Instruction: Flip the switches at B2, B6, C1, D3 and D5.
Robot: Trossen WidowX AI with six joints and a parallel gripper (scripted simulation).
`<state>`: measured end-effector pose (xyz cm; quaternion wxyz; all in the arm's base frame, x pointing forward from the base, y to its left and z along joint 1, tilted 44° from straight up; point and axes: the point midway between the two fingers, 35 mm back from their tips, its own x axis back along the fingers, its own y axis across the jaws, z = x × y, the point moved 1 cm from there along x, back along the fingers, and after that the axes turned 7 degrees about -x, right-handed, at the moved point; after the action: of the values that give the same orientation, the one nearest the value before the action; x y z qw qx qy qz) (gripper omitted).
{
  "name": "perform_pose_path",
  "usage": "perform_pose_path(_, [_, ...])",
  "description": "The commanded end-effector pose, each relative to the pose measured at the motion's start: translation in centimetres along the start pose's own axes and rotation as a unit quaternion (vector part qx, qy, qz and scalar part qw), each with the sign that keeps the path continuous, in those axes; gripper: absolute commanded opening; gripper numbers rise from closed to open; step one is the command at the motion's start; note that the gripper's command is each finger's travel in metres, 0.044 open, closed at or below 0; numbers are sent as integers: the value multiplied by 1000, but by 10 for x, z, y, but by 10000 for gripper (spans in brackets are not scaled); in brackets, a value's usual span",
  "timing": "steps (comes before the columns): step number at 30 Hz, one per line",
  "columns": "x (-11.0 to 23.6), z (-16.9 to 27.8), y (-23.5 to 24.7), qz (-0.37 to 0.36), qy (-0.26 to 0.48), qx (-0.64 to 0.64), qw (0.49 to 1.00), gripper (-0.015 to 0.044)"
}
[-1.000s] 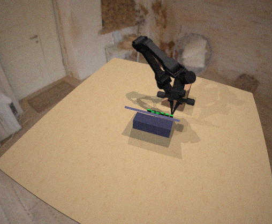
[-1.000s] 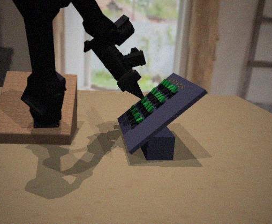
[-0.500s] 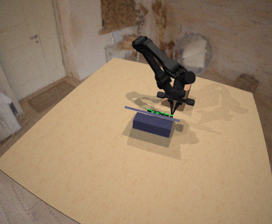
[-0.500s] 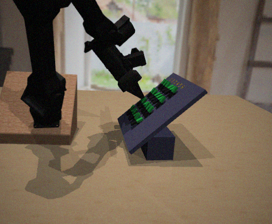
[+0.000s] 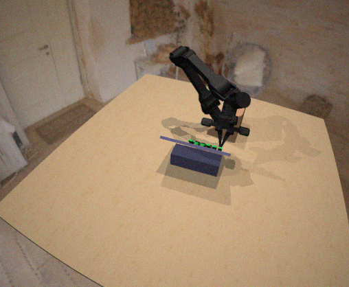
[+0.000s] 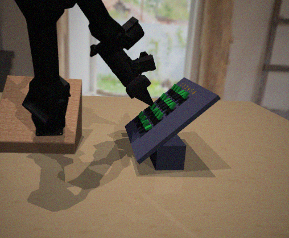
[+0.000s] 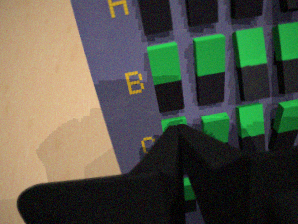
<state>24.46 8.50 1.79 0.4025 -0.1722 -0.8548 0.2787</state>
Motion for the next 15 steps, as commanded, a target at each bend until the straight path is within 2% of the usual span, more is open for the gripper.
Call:
perform_pose_path(1, [2, 0, 0, -1, 0, 0, 1000, 0])
perform_pose_path(7, [62, 4, 1, -3, -9, 5, 1000, 0])
perform_pose_path(15, [65, 12, -12, -2, -9, 6, 1000, 0])
